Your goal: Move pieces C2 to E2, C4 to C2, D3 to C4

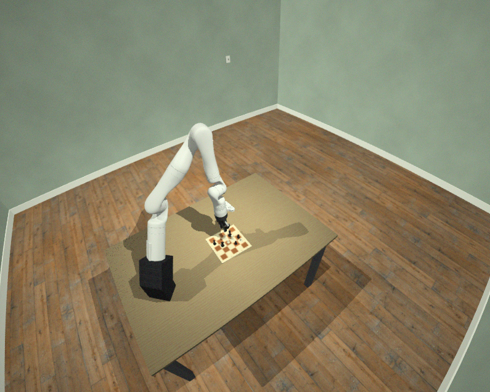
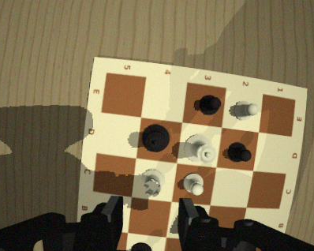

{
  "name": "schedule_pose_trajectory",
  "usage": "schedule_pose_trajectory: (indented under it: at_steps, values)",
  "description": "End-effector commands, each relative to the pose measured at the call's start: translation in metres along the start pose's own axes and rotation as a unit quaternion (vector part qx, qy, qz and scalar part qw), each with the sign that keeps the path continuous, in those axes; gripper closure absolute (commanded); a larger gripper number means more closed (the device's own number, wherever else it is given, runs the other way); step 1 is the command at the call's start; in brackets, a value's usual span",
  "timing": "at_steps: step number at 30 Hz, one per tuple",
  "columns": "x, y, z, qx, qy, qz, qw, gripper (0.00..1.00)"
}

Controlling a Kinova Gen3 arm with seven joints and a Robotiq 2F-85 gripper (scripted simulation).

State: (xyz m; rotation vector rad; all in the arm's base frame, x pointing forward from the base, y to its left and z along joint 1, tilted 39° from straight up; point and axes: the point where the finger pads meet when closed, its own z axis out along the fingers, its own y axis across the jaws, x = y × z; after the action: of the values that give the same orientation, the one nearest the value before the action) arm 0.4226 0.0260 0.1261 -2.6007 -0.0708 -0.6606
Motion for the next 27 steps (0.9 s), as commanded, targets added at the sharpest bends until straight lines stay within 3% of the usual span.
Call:
schedule_pose_trajectory:
  at_steps: [1, 27]
  values:
    - [0.000, 0.000, 0.001, 0.000, 0.000, 0.001, 1.000, 0.63]
    - [0.000, 0.000, 0.029, 0.000, 0.000, 0.001, 1.000, 0.63]
